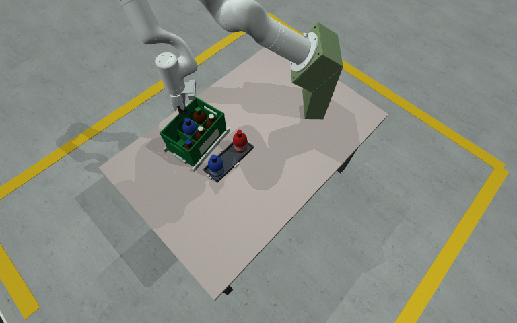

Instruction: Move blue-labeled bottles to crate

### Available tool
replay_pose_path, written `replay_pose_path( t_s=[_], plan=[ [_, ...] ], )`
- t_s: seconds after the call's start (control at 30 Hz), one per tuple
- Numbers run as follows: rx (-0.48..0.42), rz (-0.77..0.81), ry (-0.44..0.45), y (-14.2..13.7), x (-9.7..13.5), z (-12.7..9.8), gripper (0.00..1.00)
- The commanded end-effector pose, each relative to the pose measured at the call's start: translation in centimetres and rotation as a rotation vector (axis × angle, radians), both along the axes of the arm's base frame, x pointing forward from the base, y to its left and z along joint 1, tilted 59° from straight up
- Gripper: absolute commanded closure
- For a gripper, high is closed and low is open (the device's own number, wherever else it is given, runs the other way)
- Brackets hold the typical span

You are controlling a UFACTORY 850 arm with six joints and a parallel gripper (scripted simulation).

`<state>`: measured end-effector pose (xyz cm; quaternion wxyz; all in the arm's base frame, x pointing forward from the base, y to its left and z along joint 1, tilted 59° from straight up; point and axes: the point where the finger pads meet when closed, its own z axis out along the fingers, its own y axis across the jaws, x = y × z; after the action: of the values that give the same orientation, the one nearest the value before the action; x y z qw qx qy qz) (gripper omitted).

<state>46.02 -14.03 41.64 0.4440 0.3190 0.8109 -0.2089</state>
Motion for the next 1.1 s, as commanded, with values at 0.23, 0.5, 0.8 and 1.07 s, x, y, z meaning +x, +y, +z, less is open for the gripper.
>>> replay_pose_path(
  t_s=[0.23,0.5,0.8,1.07],
  plan=[
    [0.019,-0.004,0.009,4.9,3.9,-3.1,1.0],
    [0.023,-0.006,0.012,9.4,6.4,-6.0,1.0],
    [0.017,-0.005,0.01,13.7,8.0,-8.9,1.0],
    [0.004,-0.001,0.002,18.5,9.1,-12.2,1.0]
  ],
)
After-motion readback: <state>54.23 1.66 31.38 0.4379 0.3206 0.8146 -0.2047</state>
